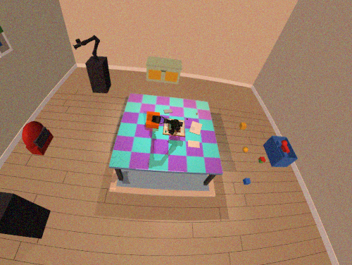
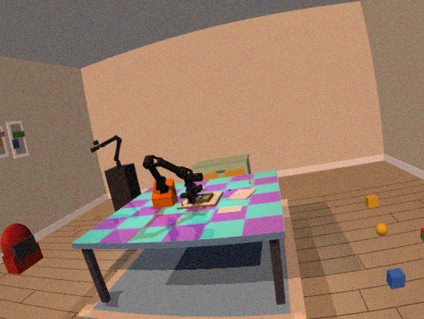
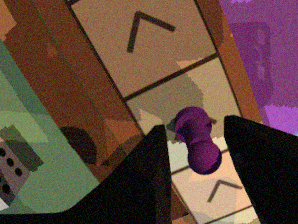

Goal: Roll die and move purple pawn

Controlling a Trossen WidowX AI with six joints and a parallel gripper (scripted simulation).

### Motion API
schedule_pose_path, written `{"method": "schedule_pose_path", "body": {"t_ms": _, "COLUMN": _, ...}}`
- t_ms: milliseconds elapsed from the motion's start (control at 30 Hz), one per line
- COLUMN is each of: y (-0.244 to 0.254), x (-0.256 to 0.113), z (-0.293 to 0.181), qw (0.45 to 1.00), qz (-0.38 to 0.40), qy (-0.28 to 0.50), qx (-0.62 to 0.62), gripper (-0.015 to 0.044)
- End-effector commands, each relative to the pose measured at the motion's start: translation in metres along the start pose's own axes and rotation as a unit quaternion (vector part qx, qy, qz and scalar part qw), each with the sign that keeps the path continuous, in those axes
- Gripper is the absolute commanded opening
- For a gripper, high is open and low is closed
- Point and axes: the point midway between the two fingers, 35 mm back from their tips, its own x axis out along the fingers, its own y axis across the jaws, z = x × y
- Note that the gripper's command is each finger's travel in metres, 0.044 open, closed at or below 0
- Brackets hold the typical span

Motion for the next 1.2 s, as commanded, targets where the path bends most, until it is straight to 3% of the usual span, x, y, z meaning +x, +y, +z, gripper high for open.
{"method": "schedule_pose_path", "body": {"t_ms": 0, "y": 0.000, "x": 0.002, "z": -0.002, "qw": 1.000, "qz": -0.001, "qy": 0.002, "qx": -0.003, "gripper": 0.0036}}
{"method": "schedule_pose_path", "body": {"t_ms": 300, "y": 0.001, "x": -0.002, "z": -0.001, "qw": 1.000, "qz": 0.000, "qy": 0.002, "qx": -0.003, "gripper": 0.0000}}
{"method": "schedule_pose_path", "body": {"t_ms": 967, "y": 0.002, "x": -0.121, "z": -0.004, "qw": 1.000, "qz": 0.002, "qy": 0.004, "qx": -0.003, "gripper": 0.0000}}
{"method": "schedule_pose_path", "body": {"t_ms": 1167, "y": 0.002, "x": -0.125, "z": -0.004, "qw": 1.000, "qz": 0.002, "qy": 0.004, "qx": -0.003, "gripper": 0.0000}}
